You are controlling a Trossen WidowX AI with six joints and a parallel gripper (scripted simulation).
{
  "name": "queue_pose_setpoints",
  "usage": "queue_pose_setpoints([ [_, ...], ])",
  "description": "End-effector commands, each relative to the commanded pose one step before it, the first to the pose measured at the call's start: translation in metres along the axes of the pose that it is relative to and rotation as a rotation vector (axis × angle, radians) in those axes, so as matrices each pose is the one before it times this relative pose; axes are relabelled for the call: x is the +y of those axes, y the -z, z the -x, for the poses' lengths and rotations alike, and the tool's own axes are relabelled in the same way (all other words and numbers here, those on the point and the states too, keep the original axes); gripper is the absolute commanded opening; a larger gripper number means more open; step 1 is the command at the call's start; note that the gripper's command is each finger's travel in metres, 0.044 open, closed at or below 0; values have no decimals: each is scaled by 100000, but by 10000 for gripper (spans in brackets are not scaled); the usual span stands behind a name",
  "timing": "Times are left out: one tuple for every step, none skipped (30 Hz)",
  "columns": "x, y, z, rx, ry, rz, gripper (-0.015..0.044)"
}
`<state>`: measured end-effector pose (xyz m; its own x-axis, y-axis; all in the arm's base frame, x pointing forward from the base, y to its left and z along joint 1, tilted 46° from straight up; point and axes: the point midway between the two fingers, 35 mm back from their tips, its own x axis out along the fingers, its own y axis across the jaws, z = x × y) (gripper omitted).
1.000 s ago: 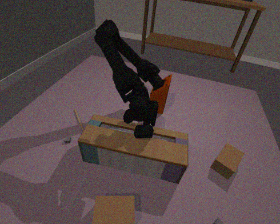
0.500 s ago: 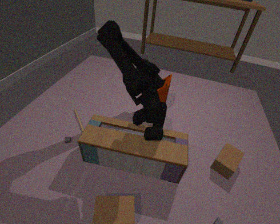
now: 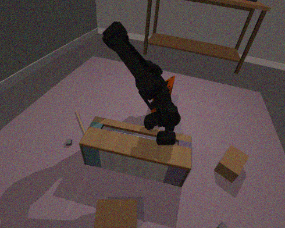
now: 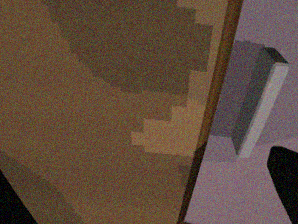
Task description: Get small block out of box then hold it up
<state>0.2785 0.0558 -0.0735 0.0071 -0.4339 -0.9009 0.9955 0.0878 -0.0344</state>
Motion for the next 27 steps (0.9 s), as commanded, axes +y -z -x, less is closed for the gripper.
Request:
queue_pose_setpoints([
  [312,406,21,760,-735,-824,400],
  [19,90,242,3,26,36,400],
  [32,189,514,2,56,76,400],
  [24,238,669,-10,75,97,400],
  [3,303,886,-32,102,124,400],
  [-44,379,1174,-76,139,159,400],
  [-85,318,1054,-101,127,137,400],
  [-101,244,862,-104,105,109,400],
  [-82,154,572,-80,69,70,400],
  [-32,53,202,-30,25,24,400],
  [0,0,0,0,0,0,400],
  [0,0,0,0,0,0,400],
  [0,0,0,0,0,0,400],
  [0,0,0,0,0,0,400],
  [0,0,0,0,0,0,400],
  [0,0,0,0,0,0,400],
  [68,-119,-437,-286,-734,505,400],
  [-13,27,-1,-149,-120,1789,374],
  [-38,80,-2,-459,-346,5368,348],
  [-57,136,-2,-799,-530,8945,321],
  [-55,170,0,-1022,-561,10840,295],
  [-44,173,-5,-1073,-408,10856,285],
  [-33,177,-11,-1104,-245,10873,285],
  [-14,178,-8,-1125,-143,10871,285],
  [4,178,-4,-1137,-40,10869,285],
  [23,175,-1,-1140,65,10867,285],
  [40,171,2,-1133,170,10865,285],
])
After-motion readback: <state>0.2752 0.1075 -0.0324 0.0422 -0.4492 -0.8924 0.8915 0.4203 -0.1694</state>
